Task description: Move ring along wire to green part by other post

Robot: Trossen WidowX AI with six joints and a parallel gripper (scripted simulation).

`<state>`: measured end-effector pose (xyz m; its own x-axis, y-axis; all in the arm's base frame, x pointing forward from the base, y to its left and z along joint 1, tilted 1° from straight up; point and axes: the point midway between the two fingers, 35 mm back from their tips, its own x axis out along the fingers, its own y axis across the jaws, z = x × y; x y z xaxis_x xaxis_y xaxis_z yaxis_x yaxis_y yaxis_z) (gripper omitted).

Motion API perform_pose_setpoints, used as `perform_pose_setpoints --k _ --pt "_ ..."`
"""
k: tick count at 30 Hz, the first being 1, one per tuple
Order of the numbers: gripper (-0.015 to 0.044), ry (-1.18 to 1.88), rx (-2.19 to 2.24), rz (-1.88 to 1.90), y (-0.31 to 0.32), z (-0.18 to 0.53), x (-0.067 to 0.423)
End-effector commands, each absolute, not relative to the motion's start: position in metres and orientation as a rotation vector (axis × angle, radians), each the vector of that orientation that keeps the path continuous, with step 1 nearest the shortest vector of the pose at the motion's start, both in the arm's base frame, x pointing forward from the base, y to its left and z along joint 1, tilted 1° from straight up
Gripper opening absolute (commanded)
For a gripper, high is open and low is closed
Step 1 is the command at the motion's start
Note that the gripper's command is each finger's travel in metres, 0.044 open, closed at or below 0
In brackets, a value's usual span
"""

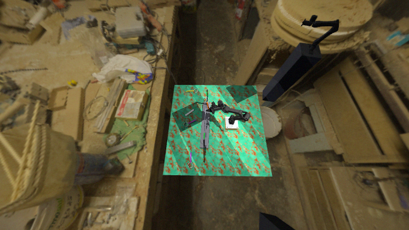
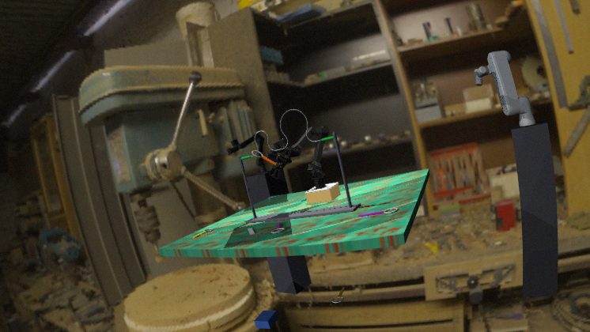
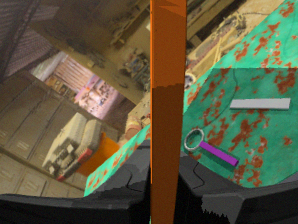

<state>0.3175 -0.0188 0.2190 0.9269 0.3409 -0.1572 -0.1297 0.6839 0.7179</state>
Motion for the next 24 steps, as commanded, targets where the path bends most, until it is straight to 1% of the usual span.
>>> perform_pose_setpoints --k 1,24 --pt "-0.015 0.309 0.816 0.296 -0.014 0.232 0.312" --pt "-0.015 0.462 1.026 0.413 -0.002 0.266 0.289"
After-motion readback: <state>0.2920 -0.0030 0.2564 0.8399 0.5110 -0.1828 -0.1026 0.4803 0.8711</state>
